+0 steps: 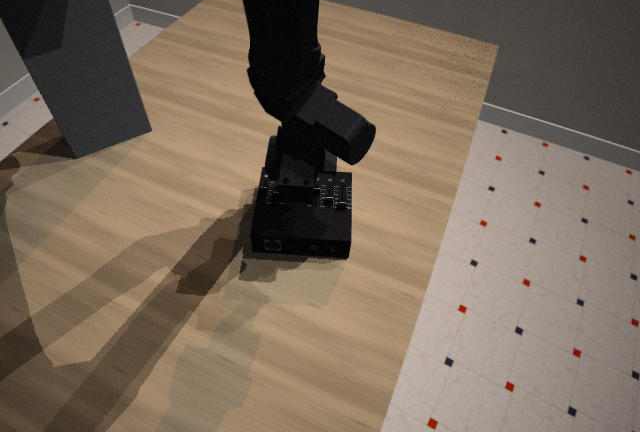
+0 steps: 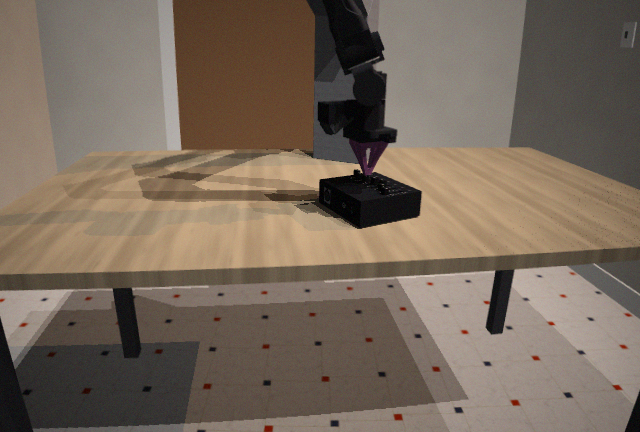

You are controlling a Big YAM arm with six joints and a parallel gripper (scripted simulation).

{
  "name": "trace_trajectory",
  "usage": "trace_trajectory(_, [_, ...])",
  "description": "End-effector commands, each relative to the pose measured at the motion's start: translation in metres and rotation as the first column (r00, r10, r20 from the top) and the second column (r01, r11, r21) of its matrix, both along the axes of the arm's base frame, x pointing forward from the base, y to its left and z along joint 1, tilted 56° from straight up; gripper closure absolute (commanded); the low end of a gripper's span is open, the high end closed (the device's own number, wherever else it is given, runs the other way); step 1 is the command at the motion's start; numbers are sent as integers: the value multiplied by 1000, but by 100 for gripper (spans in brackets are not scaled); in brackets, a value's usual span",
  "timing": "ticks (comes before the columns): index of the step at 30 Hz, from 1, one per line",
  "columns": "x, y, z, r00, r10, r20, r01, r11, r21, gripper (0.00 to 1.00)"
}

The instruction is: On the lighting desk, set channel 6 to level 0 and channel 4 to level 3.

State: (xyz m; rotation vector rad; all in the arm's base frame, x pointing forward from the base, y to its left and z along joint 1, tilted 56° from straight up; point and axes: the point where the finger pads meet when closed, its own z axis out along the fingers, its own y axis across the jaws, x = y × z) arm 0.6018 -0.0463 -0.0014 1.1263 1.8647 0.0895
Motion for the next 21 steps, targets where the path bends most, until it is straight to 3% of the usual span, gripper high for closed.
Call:
trace_trajectory(1, [5, -3, 3, 1000, 3, 11, -3, 1000, -8, 100])
trace_trajectory(21, [5, 2, 0, 1000, 7, 7, -7, 1000, -7, 100])
